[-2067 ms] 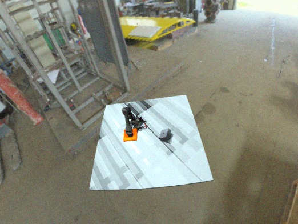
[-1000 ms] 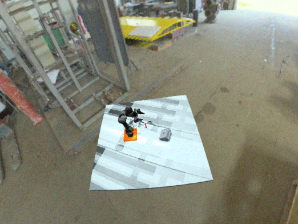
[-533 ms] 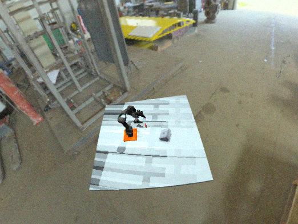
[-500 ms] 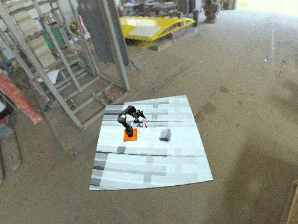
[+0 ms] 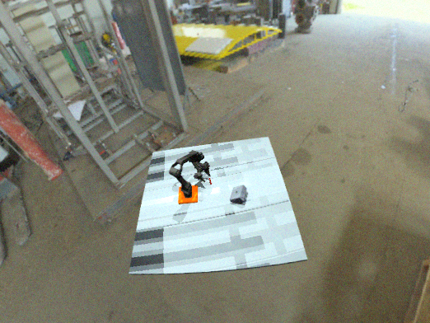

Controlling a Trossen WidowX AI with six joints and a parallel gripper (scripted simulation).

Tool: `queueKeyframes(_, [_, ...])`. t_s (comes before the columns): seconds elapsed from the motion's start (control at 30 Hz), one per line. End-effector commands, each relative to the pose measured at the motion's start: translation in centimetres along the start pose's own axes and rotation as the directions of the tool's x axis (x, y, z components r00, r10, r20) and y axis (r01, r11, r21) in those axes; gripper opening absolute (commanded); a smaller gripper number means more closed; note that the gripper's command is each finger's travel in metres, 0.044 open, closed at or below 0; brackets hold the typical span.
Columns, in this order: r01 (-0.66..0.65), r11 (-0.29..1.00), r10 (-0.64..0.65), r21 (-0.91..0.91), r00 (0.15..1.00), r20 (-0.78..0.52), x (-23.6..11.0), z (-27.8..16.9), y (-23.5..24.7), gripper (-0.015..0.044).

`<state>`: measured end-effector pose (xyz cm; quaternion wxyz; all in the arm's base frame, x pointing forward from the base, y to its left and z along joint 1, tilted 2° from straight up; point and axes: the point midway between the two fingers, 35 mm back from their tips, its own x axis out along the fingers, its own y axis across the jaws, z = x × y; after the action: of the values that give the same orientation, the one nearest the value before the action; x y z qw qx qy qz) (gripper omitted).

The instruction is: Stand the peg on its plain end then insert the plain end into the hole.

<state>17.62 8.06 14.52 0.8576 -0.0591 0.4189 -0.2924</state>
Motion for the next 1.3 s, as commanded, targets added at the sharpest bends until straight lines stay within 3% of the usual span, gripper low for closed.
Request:
queueKeyframes(0.0, [-0.016, 1.0, 0.014, -0.017, 0.992, -0.128, 0.3, -0.4, 0.5, 0.044])
queueKeyframes(0.3, [-0.12, 0.992, 0.096, -0.038, 0.916, -0.389, 0.6, -1.0, 1.8, 0.044])
queueKeyframes(0.63, [-0.345, 0.938, 0.289, 0.019, 0.753, -0.592, 0.1, 0.0, 4.0, 0.044])
queueKeyframes(0.77, [-0.409, 0.912, 0.347, 0.045, 0.705, -0.619, -0.1, 0.6, 4.5, 0.044])
queueKeyframes(1.27, [-0.467, 0.884, 0.346, -0.036, 0.704, -0.619, 1.0, -0.3, 5.1, 0.044])
